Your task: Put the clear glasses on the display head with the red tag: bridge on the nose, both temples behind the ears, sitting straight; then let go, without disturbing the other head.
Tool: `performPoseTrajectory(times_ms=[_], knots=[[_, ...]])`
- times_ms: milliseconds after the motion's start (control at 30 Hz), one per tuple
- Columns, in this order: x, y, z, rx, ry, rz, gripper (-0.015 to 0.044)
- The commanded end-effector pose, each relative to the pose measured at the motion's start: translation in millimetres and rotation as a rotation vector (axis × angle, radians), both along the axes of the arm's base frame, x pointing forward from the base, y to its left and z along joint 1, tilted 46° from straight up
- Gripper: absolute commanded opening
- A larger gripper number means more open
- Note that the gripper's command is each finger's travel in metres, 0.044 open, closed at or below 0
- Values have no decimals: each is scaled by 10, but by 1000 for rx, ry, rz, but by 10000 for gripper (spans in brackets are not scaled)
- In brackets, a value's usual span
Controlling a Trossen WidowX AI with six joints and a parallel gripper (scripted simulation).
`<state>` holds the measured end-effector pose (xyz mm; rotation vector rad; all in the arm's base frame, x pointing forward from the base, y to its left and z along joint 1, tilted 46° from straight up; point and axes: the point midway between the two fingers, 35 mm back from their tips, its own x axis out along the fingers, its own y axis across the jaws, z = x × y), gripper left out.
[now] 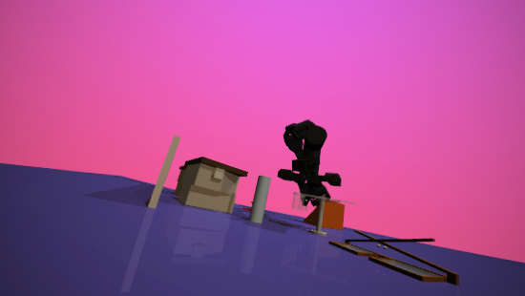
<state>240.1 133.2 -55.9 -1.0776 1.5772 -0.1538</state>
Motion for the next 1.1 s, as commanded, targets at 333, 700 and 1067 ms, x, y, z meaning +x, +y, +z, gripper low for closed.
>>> performPoseTrajectory(times_ms=[333,700,1067], knots=[[-58,-63,51,-6,3,6,0],[-99,-95,77,-6,3,6,0],[-105,-101,82,-6,3,6,0]])
